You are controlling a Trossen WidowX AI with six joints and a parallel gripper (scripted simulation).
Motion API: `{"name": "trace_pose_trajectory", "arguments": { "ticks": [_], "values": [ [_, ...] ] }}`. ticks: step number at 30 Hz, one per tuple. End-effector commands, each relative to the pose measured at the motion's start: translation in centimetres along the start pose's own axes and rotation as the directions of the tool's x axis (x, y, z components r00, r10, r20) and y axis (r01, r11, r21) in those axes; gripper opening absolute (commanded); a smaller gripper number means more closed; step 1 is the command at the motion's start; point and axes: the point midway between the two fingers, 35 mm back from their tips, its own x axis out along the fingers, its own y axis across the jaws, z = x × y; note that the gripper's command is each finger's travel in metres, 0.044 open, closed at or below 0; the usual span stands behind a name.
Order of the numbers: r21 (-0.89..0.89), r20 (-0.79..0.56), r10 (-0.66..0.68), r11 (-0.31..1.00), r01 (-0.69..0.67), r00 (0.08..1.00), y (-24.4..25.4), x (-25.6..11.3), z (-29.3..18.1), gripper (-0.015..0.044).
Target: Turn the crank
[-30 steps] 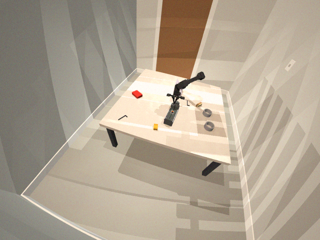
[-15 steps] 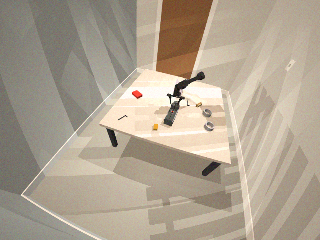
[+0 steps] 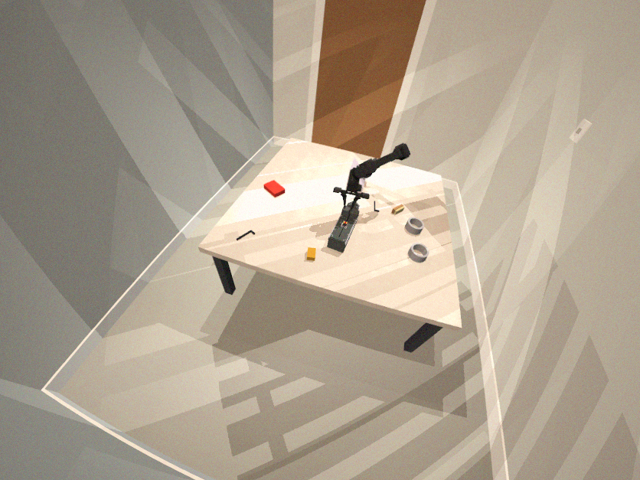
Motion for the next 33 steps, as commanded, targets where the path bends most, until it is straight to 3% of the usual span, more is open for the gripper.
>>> {"name": "trace_pose_trajectory", "arguments": {
  "ticks": [1,4,21,33],
  "values": [
    [0.000,0.000,0.000,1.000,0.000,1.000,0.00,0.00,0.00,0.0072],
    [0.000,0.000,0.000,1.000,0.000,1.000,0.00,0.00,0.00,0.0000],
    [0.000,0.000,0.001,1.000,-0.001,1.000,0.02,0.00,0.00,0.0000],
    [0.000,0.000,0.001,1.000,-0.001,1.000,0.02,0.00,0.00,0.0315]
  ]
}}
